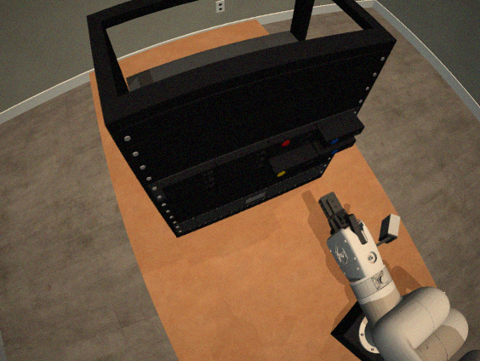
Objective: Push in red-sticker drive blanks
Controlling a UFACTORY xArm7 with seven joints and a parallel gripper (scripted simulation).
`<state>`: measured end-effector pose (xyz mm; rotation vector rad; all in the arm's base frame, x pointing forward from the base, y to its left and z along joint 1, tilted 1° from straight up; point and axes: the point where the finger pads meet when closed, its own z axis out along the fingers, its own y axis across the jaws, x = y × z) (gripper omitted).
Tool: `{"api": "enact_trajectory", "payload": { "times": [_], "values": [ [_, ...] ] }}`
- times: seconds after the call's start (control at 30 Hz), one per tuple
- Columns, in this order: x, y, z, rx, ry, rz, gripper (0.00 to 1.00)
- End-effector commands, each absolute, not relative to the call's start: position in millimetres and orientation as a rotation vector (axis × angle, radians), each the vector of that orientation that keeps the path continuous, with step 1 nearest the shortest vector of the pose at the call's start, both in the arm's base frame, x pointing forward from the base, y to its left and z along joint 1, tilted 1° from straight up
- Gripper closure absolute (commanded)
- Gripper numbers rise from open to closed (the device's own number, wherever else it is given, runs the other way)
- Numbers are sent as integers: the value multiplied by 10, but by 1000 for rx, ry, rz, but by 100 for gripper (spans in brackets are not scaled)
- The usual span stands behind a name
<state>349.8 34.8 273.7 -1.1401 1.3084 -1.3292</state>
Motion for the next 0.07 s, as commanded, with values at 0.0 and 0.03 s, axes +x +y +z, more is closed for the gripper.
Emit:
{"api": "enact_trajectory", "payload": {
  "times": [0.0,0.03],
  "values": [
    [3332,372,2769,-1139,1313,-1334,100],
    [3332,372,2769,-1139,1313,-1334,100]
  ]
}}
